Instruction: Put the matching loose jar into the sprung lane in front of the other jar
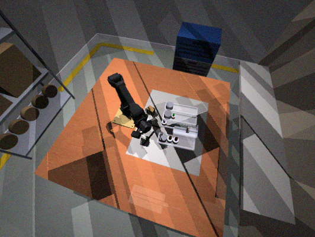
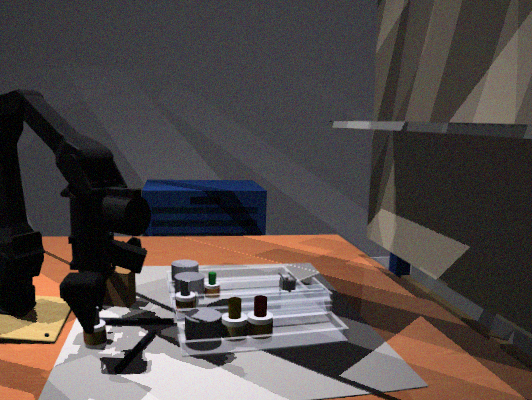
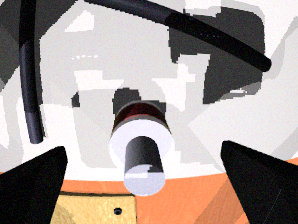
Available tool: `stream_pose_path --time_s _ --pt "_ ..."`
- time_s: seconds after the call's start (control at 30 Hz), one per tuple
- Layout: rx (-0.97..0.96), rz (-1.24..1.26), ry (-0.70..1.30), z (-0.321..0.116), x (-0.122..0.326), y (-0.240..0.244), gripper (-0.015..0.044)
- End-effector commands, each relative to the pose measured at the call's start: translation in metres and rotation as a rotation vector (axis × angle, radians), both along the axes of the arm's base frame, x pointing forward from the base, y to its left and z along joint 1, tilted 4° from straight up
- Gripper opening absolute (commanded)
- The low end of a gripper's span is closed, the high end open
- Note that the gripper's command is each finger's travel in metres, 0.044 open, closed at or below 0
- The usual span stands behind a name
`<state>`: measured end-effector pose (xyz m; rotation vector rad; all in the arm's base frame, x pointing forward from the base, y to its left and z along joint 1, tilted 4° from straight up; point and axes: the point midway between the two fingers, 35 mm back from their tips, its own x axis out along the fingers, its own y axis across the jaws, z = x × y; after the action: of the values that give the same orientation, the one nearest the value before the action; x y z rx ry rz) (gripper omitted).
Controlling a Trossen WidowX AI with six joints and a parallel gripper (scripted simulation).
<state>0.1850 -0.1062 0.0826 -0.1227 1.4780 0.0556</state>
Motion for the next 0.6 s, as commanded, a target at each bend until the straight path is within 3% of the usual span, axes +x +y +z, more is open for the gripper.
stream_pose_path --time_s 0.0,0.27,0.57 --pt "0.004 0.001 0.001 -0.009 0.0 0.001 0.044" --pt "0.004 0.001 0.001 -0.019 0.001 0.001 0.044" --pt "0.004 0.001 0.001 -0.019 0.001 0.001 0.0204"
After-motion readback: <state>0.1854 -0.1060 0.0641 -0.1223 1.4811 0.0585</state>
